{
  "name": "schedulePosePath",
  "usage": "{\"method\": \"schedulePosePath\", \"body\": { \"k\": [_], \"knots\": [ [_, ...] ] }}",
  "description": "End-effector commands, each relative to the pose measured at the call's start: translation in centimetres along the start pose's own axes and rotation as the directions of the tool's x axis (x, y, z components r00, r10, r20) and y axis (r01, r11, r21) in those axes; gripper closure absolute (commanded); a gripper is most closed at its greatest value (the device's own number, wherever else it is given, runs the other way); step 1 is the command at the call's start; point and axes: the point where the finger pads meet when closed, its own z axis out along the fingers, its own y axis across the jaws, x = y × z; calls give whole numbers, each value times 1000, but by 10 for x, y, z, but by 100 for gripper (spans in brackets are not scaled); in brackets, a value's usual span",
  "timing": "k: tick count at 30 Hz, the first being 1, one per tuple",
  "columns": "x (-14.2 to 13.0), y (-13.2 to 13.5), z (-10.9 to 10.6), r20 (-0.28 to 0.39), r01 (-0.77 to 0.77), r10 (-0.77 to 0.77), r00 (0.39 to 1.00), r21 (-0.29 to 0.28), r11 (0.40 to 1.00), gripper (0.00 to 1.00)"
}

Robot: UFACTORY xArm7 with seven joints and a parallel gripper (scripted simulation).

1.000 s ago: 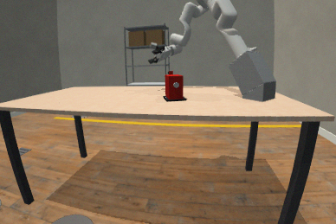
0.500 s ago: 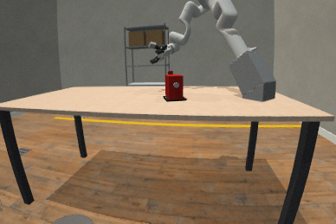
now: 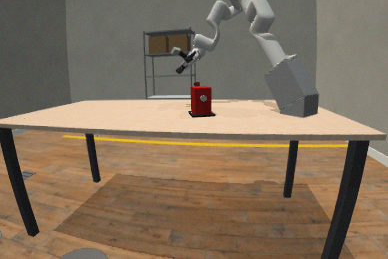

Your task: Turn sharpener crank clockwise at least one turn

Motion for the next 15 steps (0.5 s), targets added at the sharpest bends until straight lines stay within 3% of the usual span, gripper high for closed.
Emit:
{"method": "schedulePosePath", "body": {
  "k": [1, 6, 8, 15],
  "knots": [
    [-1, -4, 2, 27, 6, -6, 1000, 7, 1000, 0],
    [-1, -4, 2, 27, 6, -6, 1000, 7, 1000, 0],
    [-19, -25, 13, 164, 63, -71, 984, 57, 996, 0],
    [-19, -25, 13, 164, 63, -71, 984, 57, 996, 0]
  ]
}}
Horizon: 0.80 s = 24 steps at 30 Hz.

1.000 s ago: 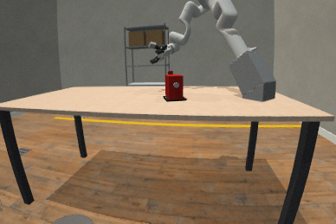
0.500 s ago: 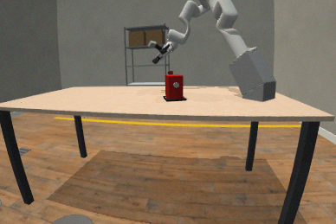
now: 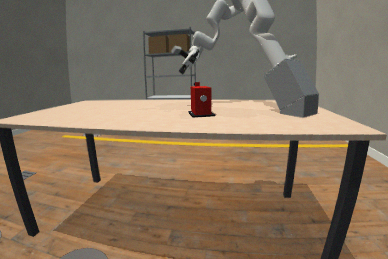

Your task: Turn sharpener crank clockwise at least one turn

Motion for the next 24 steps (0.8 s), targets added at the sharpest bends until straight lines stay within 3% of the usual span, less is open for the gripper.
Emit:
{"method": "schedulePosePath", "body": {
  "k": [1, 4, 5, 14, 16, 24],
  "knots": [
    [1, 0, -1, 4, 0, 0, 1000, -3, 1000, 0],
    [1, 0, -1, 4, 0, 0, 1000, -3, 1000, 0],
    [-7, -9, 5, 77, 35, -36, 996, 15, 999, 0],
    [-7, -9, 5, 77, 35, -36, 996, 15, 999, 0],
    [-21, -24, 14, 218, 111, -119, 969, 48, 993, 0],
    [-21, -25, 14, 221, 113, -121, 968, 48, 992, 0]
  ]
}}
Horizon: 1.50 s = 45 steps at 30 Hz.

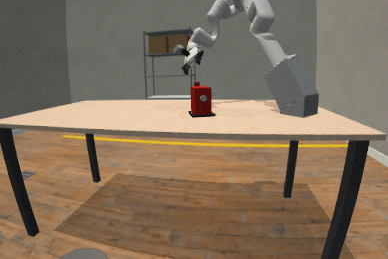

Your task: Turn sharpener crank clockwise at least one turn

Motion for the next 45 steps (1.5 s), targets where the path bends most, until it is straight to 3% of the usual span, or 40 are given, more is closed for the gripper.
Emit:
{"method": "schedulePosePath", "body": {
  "k": [1, 4, 6, 18, 20, 34, 36, 45],
  "knots": [
    [1, 0, -1, 3, 0, 0, 1000, -3, 1000, 0],
    [1, 0, -1, 3, 0, 0, 1000, -3, 1000, 0],
    [-9, -11, 7, 145, 87, -87, 986, 7, 996, 0],
    [-9, -12, 7, 152, 92, -92, 984, 8, 996, 0],
    [-17, -19, 12, 285, 185, -182, 941, 17, 983, 0],
    [-18, -19, 12, 293, 190, -187, 938, 17, 982, 0],
    [-23, -23, 14, 414, 289, -274, 868, 28, 957, 0],
    [-23, -23, 14, 418, 292, -277, 865, 28, 956, 0]
  ]
}}
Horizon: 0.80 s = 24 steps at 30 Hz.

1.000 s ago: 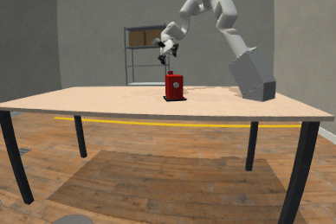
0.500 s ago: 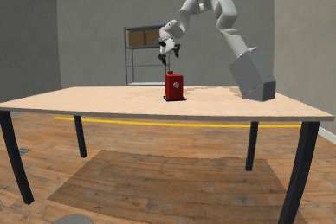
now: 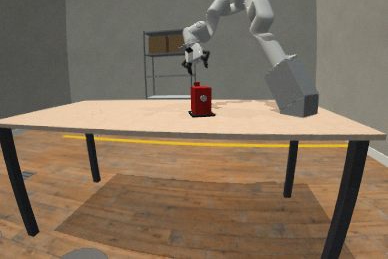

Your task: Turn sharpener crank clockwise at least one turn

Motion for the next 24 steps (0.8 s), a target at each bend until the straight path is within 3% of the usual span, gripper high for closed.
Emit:
{"method": "schedulePosePath", "body": {
  "k": [1, 2, 4, 15, 17, 24],
  "knots": [
    [1, 1, -1, 1, 1, -1, 1000, -4, 1000, 0],
    [1, 1, -1, 1, 1, -1, 1000, -4, 1000, 0],
    [0, -1, 0, 127, 104, -99, 987, -34, 994, 0],
    [0, -1, 0, 127, 104, -99, 987, -34, 994, 0],
    [1, -1, 0, 239, 205, -186, 953, -57, 977, 0],
    [1, -1, 0, 239, 205, -186, 953, -57, 977, 0]
  ]
}}
